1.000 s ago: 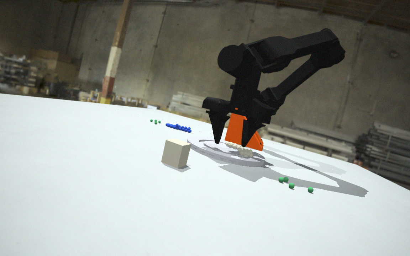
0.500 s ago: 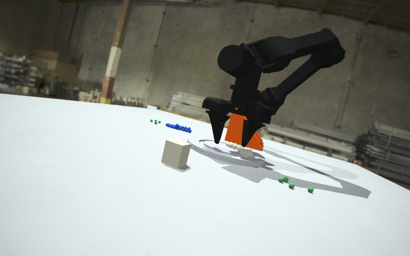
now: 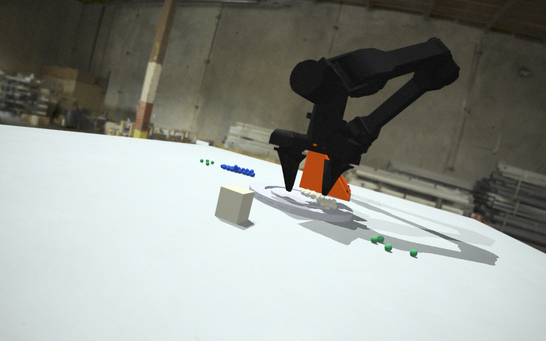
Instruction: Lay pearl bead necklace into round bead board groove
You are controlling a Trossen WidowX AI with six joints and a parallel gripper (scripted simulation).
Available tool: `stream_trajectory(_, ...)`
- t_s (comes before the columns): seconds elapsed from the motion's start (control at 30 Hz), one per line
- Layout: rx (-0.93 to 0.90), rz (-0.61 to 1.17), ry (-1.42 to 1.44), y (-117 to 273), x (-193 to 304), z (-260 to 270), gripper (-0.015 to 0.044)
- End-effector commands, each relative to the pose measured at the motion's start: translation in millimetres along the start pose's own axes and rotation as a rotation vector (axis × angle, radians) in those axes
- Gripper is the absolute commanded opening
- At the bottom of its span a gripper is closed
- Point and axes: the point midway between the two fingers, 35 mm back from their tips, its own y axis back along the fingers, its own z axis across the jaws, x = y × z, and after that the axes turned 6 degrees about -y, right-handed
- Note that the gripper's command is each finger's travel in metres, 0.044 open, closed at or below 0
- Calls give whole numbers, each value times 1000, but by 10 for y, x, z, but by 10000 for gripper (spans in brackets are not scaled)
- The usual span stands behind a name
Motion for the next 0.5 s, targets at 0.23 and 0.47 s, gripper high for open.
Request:
stream_trajectory(0.23,2,4,2,6,5,-4,440)
stream_trajectory(0.47,3,3,-396,112,-124,85,400)
